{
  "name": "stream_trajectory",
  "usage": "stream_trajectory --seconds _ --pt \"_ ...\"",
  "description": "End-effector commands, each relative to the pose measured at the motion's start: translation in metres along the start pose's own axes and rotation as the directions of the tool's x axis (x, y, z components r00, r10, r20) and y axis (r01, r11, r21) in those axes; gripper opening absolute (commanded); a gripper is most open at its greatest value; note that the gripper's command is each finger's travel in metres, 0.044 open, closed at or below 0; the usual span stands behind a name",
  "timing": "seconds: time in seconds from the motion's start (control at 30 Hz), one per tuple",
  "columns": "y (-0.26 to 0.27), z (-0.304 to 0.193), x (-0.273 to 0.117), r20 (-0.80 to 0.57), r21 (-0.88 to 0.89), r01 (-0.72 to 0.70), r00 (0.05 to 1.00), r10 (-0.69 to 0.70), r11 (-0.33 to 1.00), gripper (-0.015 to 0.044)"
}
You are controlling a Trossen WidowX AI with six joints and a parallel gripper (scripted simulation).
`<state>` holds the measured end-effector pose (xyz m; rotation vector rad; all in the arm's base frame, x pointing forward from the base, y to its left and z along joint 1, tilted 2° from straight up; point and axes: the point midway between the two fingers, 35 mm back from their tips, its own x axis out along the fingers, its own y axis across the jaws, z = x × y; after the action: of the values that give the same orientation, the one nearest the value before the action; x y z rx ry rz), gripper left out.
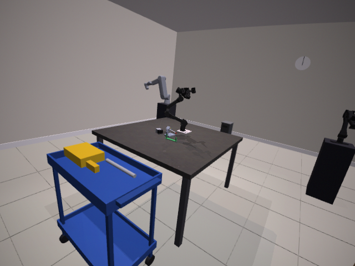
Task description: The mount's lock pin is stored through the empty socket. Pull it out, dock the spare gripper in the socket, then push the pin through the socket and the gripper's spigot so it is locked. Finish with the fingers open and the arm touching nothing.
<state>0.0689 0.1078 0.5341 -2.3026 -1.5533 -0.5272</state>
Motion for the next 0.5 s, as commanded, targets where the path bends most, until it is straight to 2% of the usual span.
stream_trajectory --seconds 0.0,0.03,0.1,0.17,0.27,0.33,0.47 --pt "-0.001 0.000 0.001 0.000 -0.023 -0.001 1.000 0.001 1.000 0.0374" --pt "-0.005 -0.001 0.002 0.000 -0.092 -0.004 1.000 0.004 0.996 0.0347" --pt "-0.020 0.000 0.009 0.007 -0.338 -0.013 1.000 0.016 0.941 0.0300" --pt "-0.034 0.006 0.020 0.026 -0.580 -0.009 0.999 0.030 0.814 0.0300" --pt "-0.051 0.021 0.039 0.076 -0.851 0.035 0.996 0.056 0.524 0.0300" --pt "-0.058 0.035 0.052 0.122 -0.952 0.096 0.990 0.071 0.292 0.0300" --pt "-0.061 0.070 0.078 0.239 -0.948 0.258 0.964 0.119 -0.184 0.0300"
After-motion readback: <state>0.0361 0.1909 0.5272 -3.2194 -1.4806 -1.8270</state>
